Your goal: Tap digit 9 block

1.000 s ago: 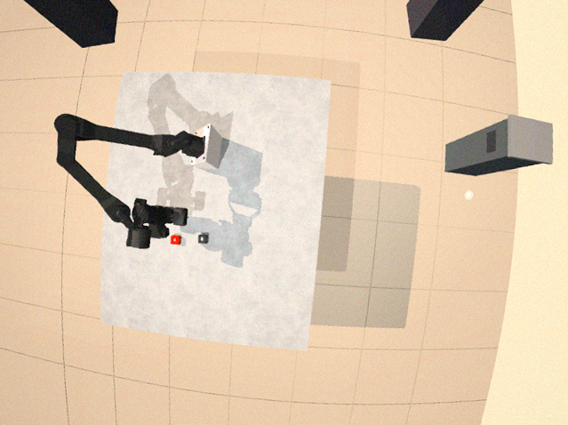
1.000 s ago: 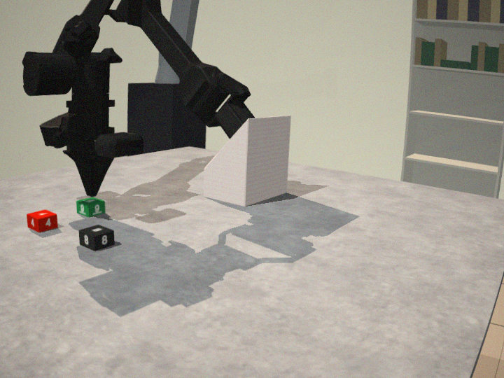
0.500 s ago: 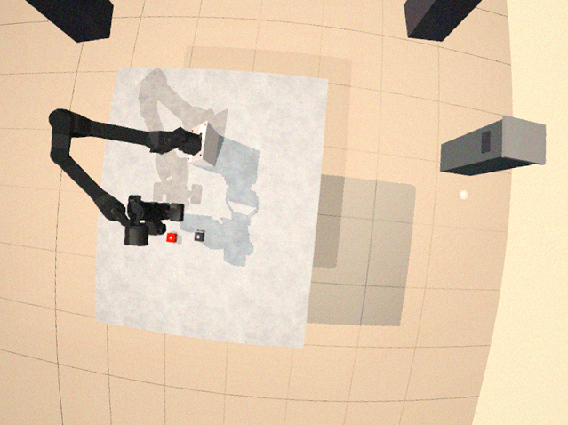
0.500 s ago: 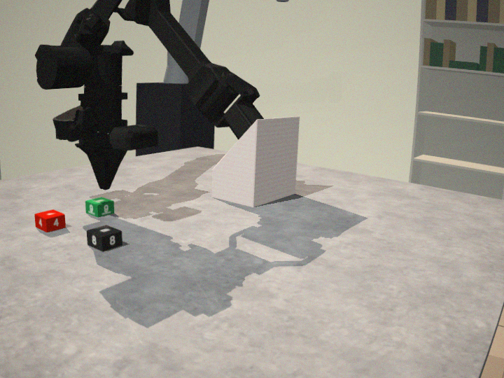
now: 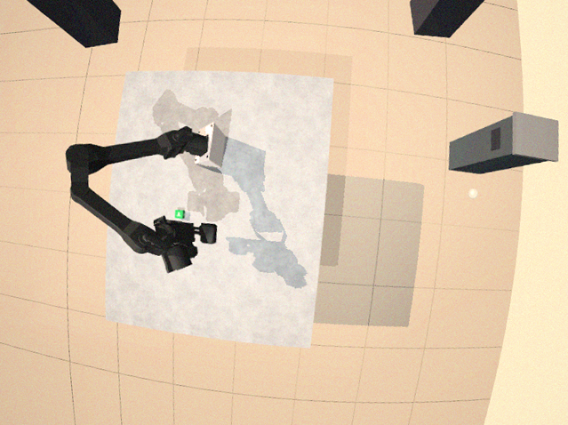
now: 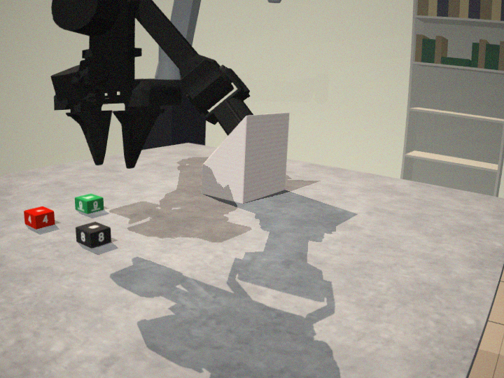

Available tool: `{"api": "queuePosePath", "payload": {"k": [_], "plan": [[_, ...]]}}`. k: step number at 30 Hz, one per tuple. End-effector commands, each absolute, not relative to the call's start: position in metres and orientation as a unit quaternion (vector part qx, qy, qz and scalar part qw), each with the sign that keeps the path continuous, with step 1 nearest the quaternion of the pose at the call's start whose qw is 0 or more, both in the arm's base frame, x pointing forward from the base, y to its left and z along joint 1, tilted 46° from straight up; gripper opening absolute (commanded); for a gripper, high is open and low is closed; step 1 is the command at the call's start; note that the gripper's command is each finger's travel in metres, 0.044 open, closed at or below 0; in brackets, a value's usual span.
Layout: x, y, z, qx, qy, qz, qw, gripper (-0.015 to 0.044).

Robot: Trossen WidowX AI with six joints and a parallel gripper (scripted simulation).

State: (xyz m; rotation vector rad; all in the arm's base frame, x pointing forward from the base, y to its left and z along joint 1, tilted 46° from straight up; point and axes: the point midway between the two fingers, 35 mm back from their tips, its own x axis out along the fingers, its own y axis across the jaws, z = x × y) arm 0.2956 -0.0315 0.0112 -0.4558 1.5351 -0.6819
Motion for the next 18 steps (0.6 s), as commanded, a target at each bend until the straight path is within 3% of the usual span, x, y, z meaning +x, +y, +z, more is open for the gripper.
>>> {"api": "queuePosePath", "payload": {"k": [1,9,18], "plan": [[0.304,0.024,-0.022,-0.199,0.680,-0.296,0.641,0.0387],[0.276,0.132,-0.097,-0.212,0.675,-0.322,0.629,0.0400],[0.271,0.140,-0.104,-0.214,0.673,-0.326,0.628,0.0400]]}}
